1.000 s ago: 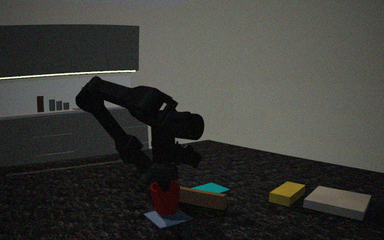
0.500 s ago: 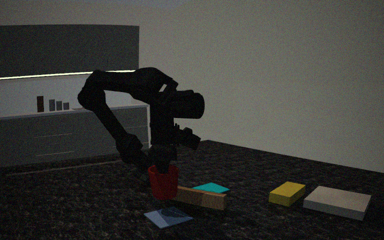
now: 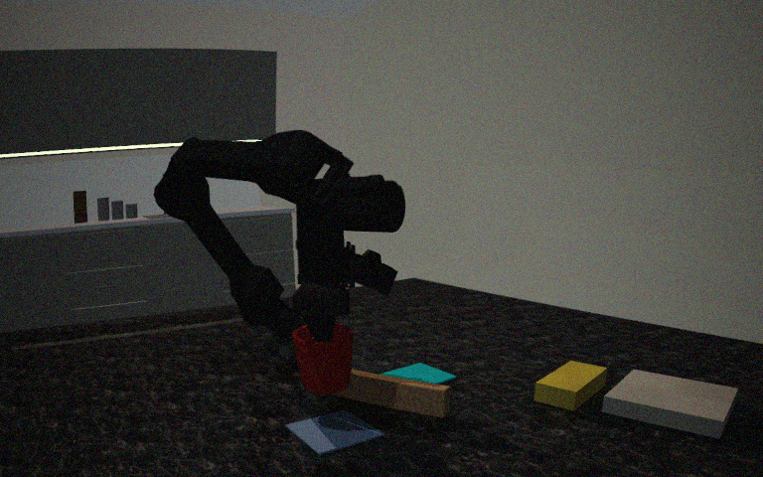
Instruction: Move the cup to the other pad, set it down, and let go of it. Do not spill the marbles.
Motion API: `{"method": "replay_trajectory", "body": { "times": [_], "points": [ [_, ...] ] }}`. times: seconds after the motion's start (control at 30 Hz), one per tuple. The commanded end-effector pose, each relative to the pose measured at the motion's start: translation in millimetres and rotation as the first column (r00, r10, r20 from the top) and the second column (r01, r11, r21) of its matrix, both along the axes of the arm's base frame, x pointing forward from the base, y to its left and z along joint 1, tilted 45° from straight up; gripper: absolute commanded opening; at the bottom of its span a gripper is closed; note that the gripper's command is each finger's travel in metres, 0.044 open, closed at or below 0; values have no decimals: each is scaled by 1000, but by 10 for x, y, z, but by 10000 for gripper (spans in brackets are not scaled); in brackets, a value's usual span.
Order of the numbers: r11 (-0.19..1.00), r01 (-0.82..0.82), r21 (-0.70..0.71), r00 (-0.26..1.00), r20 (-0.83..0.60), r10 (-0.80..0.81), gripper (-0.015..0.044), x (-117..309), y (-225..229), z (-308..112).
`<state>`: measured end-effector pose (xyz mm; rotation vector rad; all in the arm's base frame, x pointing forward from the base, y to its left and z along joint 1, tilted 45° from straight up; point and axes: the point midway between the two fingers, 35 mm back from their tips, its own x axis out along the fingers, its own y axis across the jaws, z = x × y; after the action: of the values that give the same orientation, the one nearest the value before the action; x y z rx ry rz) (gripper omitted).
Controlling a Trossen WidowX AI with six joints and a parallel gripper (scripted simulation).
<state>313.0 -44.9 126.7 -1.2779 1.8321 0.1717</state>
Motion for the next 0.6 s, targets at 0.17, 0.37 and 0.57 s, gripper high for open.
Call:
{"method": "replay_trajectory", "body": {
  "times": [0.17, 0.37, 0.57],
  "points": [
    [1000, 0, 0, 1000, 0, 0, 0, 0, 0, -1],
    [1000, 0, 2, 1000, 1, 0, 0, -18, 52, -46],
    [1000, 1, 6, 1000, 4, -1, 0, -66, 179, -157]
  ]
}}
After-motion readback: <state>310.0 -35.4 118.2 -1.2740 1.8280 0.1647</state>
